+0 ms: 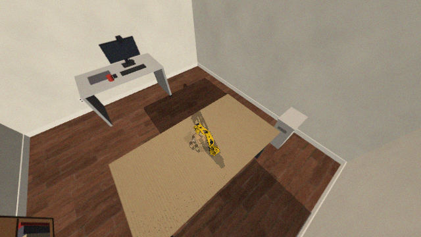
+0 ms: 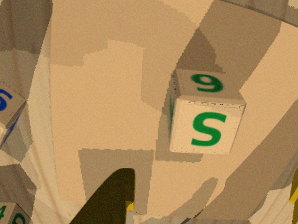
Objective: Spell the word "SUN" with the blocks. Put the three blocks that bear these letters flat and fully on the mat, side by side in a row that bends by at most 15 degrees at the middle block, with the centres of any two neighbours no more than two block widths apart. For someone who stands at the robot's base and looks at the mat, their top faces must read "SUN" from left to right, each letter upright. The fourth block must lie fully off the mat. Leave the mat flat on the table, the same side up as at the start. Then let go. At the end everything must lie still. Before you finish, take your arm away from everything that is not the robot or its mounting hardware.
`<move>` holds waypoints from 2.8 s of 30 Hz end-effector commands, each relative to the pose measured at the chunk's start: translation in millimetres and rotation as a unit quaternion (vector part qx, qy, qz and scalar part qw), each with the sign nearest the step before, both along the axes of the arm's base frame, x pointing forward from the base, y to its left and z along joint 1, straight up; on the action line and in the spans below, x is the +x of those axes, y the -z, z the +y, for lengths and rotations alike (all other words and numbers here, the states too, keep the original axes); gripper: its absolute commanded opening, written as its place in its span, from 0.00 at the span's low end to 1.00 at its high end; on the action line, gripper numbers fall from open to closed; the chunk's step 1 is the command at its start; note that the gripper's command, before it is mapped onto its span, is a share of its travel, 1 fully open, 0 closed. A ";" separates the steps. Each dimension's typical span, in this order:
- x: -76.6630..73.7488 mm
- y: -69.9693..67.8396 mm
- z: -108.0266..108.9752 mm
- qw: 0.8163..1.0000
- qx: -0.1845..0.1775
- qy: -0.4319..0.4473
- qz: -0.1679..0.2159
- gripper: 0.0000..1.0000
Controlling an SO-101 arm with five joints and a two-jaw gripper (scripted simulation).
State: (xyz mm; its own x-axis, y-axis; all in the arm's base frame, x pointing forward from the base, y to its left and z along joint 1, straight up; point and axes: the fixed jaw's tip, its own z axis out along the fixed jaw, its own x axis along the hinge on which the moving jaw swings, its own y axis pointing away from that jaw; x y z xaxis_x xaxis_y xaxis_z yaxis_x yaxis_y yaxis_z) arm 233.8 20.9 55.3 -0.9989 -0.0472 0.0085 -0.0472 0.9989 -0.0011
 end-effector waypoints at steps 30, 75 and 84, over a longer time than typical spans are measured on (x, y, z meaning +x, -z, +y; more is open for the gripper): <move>11.0 19.3 0.8 0.999 0.003 -0.002 -0.044 0.32; 11.3 22.3 -8.3 0.999 0.001 -0.002 -0.044 0.17; 11.4 22.3 -10.4 0.999 0.001 -0.002 -0.044 0.13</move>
State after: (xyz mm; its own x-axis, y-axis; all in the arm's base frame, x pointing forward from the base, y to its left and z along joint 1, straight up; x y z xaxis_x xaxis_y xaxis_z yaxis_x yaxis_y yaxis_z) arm 233.3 12.1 16.4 -0.9986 -0.0517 0.0136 -0.0518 0.9987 -0.0005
